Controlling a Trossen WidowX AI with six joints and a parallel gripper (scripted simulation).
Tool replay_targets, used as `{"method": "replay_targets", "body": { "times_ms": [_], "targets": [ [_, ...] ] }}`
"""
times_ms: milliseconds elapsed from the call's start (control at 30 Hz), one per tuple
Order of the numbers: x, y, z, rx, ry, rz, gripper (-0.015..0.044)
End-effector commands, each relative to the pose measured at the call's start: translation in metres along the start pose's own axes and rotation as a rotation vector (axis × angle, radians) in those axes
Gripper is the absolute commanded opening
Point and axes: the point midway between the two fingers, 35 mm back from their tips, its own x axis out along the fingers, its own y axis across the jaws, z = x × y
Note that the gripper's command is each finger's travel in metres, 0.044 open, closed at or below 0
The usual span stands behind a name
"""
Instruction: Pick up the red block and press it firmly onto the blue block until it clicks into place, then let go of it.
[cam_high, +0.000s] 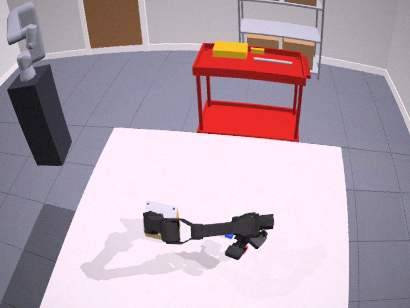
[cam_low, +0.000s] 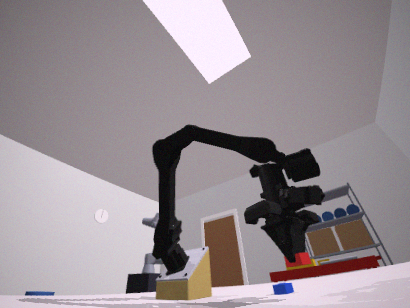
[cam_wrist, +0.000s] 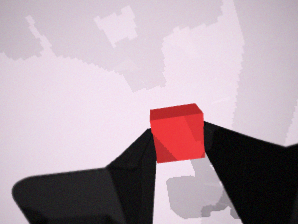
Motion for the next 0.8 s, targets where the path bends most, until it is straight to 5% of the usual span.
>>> {"method": "replay_targets", "body": {
  "times_ms": [0, 400, 767],
  "targets": [
    [-0.016, -0.001, -0.001, 0.004, 0.003, 0.006, 0.0],
    [-0.069, -0.007, -0.007, 0.004, 0.003, 0.003, 0.0],
    [-0.053, 0.022, -0.031, -0.02, 0.004, 0.006, 0.0]
  ]
}}
